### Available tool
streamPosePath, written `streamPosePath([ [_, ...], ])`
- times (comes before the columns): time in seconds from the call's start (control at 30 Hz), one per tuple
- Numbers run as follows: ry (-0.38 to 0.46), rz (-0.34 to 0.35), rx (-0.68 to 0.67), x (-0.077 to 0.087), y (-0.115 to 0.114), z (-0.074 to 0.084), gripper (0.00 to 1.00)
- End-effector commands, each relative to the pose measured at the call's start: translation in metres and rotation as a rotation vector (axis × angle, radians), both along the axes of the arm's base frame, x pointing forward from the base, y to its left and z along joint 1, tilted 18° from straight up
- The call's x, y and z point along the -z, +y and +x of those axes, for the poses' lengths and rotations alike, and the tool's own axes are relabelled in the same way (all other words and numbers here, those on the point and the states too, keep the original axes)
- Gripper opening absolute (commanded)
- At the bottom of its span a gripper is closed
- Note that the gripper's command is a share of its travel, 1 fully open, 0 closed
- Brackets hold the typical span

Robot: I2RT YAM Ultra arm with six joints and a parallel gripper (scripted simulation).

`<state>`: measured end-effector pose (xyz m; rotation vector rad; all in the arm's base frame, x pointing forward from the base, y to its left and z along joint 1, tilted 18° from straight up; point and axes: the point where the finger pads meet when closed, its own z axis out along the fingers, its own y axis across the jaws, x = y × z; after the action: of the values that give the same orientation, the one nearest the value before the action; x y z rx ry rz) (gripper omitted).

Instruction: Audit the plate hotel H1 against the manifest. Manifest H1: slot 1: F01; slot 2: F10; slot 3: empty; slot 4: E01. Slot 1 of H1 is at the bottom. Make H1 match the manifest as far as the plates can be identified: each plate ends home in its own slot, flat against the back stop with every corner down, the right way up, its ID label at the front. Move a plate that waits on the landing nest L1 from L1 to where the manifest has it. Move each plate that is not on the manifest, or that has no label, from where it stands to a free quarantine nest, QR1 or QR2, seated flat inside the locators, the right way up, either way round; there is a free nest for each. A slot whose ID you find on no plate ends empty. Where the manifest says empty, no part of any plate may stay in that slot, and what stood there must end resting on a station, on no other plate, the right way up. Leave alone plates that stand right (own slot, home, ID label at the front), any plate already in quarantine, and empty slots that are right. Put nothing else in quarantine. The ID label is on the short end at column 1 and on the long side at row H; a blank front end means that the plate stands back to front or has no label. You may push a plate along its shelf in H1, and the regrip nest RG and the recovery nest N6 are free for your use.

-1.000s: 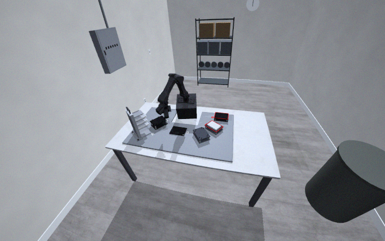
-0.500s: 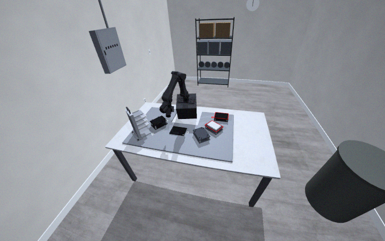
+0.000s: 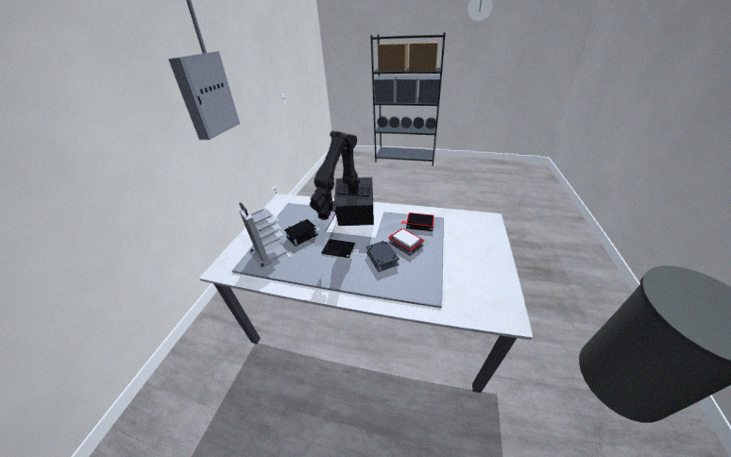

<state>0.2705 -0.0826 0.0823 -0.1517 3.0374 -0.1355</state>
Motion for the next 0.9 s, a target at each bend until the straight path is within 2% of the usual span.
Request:
streamPosePath([
  [0.0, -0.067, 0.028, 0.044, -0.008, 0.01, 0.008, 0.0],
  [0.07, -0.105, 0.056, 0.069, -0.01, 0.016, 0.009, 0.0],
  [0.13, -0.108, 0.059, 0.071, -0.011, 0.023, 0.01, 0.0],
  [0.23, -0.162, 0.107, 0.106, -0.014, 0.032, 0.011, 0.0],
  [0.33, -0.165, 0.109, 0.108, -0.014, 0.036, 0.012, 0.0],
  [0.47, -0.214, 0.163, 0.14, -0.018, 0.049, 0.012, 0.0],
  [0.53, -0.216, 0.165, 0.142, -0.019, 0.055, 0.013, 0.0],
  [0.8, -0.216, 0.165, 0.142, -0.039, 0.06, 0.007, 0.0],
  [0.87, -0.216, 0.165, 0.142, -0.04, 0.06, 0.007, 0.0],
])
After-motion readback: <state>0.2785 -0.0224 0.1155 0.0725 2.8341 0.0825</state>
